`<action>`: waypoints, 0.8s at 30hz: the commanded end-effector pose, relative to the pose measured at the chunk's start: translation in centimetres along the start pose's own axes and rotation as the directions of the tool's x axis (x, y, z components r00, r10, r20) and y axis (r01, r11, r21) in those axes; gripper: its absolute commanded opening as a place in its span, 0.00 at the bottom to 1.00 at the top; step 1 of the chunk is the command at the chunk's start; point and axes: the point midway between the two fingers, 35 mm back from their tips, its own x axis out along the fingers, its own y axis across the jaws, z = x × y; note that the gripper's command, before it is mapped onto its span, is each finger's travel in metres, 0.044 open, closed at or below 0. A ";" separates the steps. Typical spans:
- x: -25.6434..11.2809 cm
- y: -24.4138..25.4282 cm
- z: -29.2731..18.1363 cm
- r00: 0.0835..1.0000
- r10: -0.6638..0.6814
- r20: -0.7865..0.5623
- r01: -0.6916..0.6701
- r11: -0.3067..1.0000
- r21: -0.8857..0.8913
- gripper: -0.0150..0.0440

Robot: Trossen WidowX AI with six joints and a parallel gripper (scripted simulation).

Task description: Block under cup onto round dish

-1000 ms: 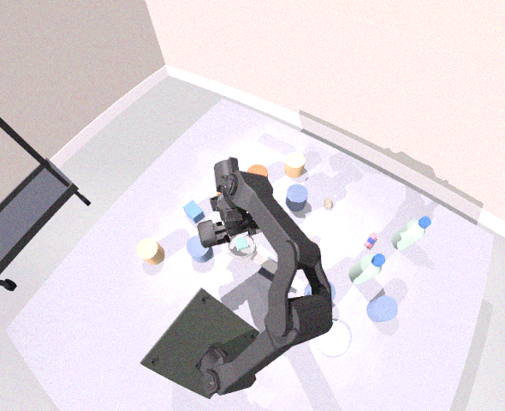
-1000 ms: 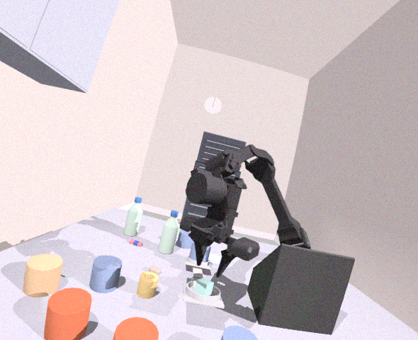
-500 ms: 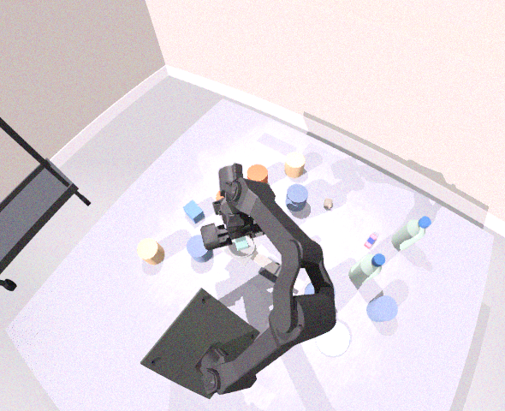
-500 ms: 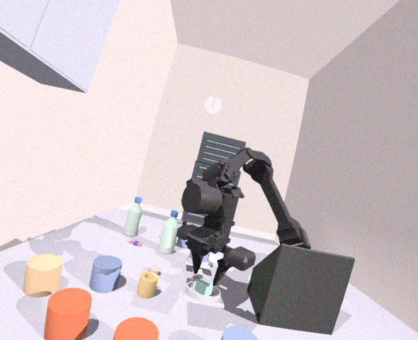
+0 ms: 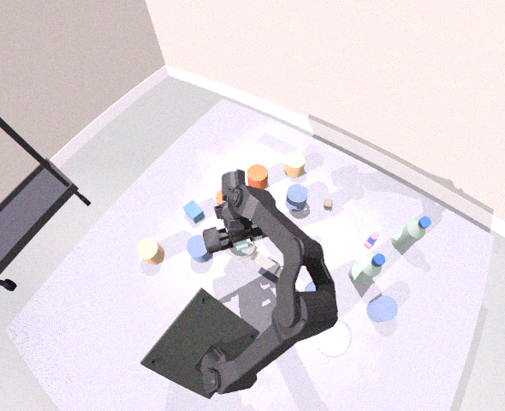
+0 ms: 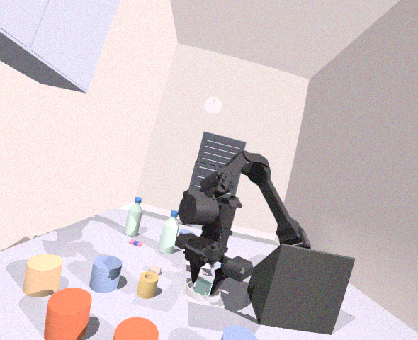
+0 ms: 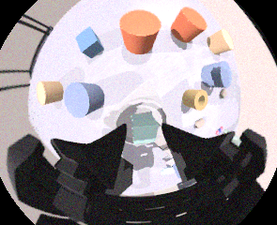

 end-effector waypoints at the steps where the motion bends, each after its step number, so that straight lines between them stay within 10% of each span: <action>1: 0.5 0.2 -0.2 1.000 -0.001 -0.011 0.001 1.000 -0.011 0.61; 16: -1.0 0.2 0.1 1.000 0.000 -0.009 0.000 1.000 -0.011 0.25; 24: -6.1 0.2 0.3 1.000 0.002 -0.008 -0.002 1.000 -0.012 0.25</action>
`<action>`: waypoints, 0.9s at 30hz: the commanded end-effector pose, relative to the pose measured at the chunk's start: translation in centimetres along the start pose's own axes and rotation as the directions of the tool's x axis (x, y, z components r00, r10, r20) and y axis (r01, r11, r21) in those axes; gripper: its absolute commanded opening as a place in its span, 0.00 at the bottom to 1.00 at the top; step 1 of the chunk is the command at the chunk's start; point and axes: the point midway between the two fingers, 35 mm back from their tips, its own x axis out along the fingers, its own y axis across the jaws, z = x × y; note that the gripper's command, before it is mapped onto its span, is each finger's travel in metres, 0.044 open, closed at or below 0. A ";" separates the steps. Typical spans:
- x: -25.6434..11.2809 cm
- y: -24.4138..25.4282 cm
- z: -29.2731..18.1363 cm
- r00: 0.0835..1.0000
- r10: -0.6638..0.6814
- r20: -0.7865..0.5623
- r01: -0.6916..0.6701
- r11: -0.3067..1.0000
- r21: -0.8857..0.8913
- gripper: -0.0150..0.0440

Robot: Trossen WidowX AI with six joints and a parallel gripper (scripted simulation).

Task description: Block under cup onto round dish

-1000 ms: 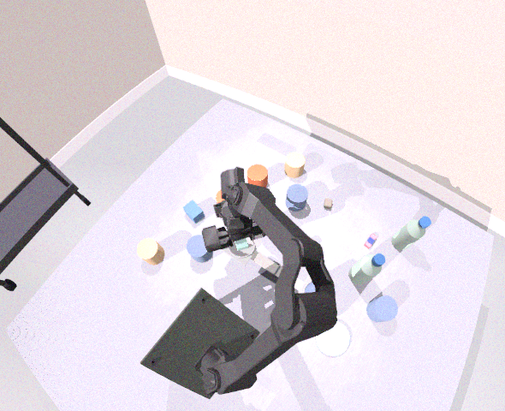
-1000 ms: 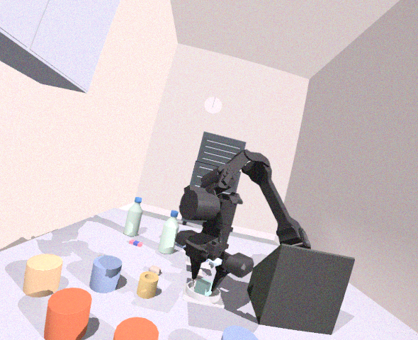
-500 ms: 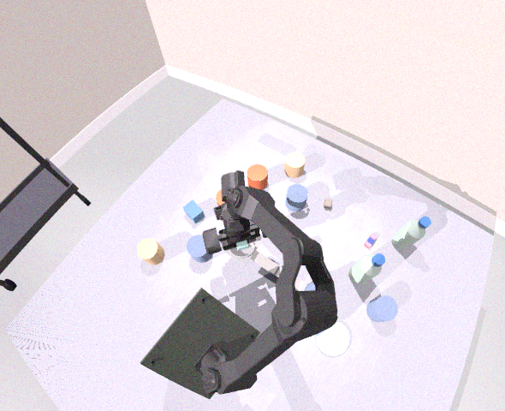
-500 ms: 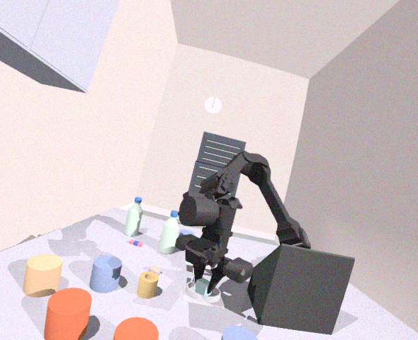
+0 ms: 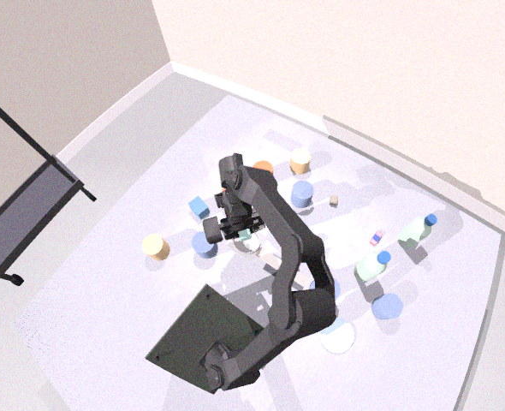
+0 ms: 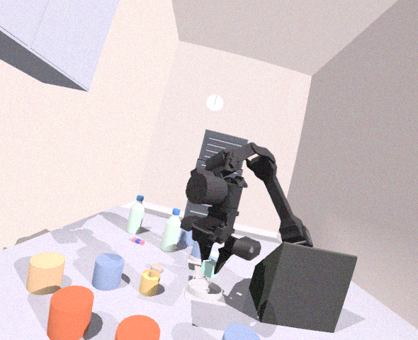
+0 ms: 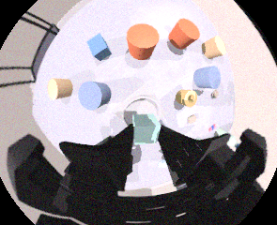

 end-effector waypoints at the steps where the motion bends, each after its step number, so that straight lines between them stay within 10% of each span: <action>1: -2.5 -0.2 0.0 1.000 0.001 0.015 -0.001 1.000 0.012 0.25; 27: -1.6 -12.3 -10.1 0.992 0.045 0.120 -0.046 0.999 0.004 0.25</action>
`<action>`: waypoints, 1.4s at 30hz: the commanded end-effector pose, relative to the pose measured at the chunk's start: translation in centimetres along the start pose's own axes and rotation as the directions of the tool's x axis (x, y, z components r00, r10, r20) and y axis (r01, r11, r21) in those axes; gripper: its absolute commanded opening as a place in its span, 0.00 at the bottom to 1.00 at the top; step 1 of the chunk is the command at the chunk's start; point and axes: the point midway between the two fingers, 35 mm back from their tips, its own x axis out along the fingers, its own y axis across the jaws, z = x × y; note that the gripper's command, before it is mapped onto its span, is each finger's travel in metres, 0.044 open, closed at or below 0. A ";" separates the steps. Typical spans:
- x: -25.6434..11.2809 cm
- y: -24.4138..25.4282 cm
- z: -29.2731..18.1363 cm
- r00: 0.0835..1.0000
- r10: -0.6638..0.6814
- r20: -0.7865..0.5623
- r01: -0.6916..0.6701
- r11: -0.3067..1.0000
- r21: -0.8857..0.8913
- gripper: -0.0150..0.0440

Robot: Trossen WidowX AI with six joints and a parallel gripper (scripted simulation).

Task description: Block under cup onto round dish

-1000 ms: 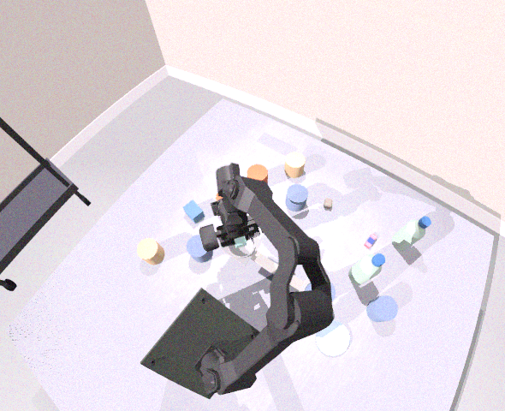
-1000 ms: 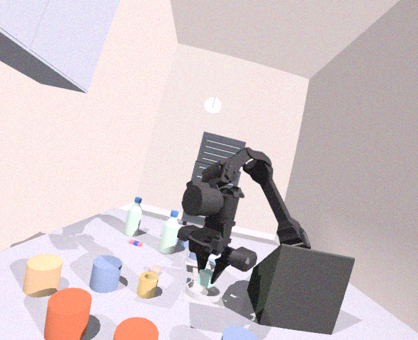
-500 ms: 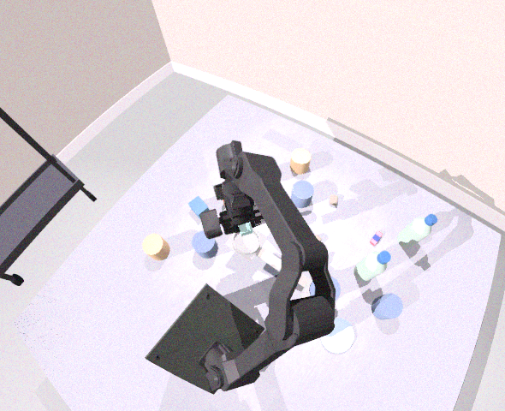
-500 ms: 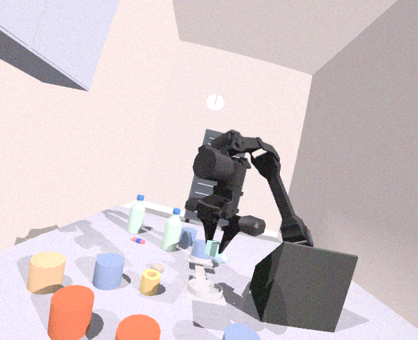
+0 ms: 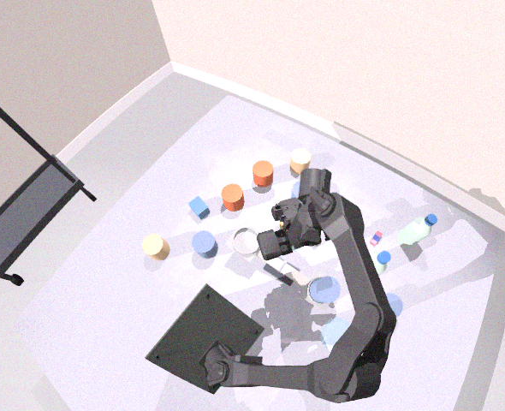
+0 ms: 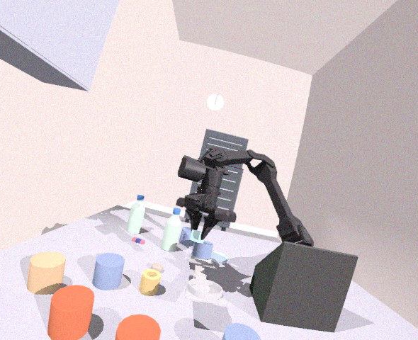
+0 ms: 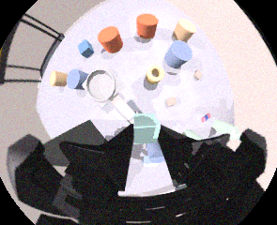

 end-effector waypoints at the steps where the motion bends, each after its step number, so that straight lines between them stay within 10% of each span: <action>1: 0.3 -1.9 -2.6 1.000 -0.011 0.016 0.010 1.000 0.003 0.25; 28: 4.2 -6.2 -26.0 0.992 -0.067 -0.107 0.067 0.998 0.001 0.25; 42: 8.3 -6.3 -27.1 0.991 -0.066 -0.118 0.066 0.998 0.001 0.25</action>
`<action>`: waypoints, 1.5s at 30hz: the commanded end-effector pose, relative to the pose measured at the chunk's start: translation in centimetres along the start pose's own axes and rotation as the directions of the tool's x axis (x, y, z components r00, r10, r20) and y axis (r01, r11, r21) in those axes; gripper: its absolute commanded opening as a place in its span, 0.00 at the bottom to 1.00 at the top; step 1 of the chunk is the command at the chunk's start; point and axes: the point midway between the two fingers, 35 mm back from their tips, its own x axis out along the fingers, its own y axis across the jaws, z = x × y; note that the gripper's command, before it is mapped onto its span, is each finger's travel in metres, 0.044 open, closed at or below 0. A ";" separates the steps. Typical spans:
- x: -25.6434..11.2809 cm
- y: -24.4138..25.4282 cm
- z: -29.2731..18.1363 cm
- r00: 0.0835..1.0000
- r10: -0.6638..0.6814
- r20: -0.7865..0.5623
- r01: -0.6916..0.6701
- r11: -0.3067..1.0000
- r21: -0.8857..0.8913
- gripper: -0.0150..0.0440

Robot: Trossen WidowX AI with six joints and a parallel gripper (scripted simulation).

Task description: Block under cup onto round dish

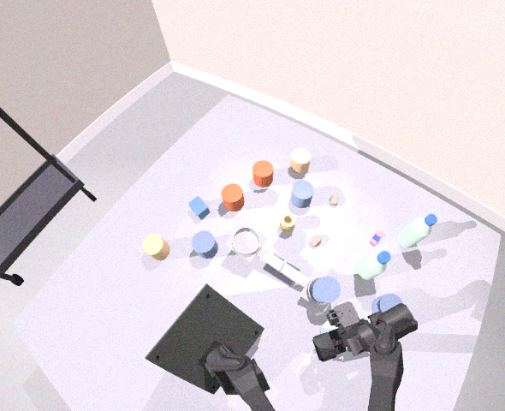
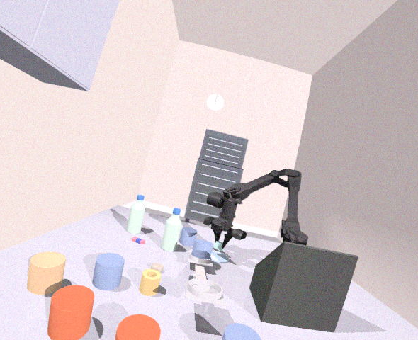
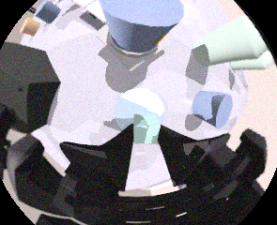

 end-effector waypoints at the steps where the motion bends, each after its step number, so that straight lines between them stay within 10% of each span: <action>1: 1.3 0.4 0.2 1.000 0.013 0.001 -0.013 1.000 -0.015 0.25; 19: 3.3 0.4 0.2 1.000 0.012 0.001 -0.012 1.000 -0.016 0.25; 36: 1.9 0.1 0.1 1.000 0.005 0.000 -0.005 1.000 -0.005 1.00; 45: -3.7 0.3 0.3 1.000 0.014 0.005 -0.014 1.000 -0.017 1.00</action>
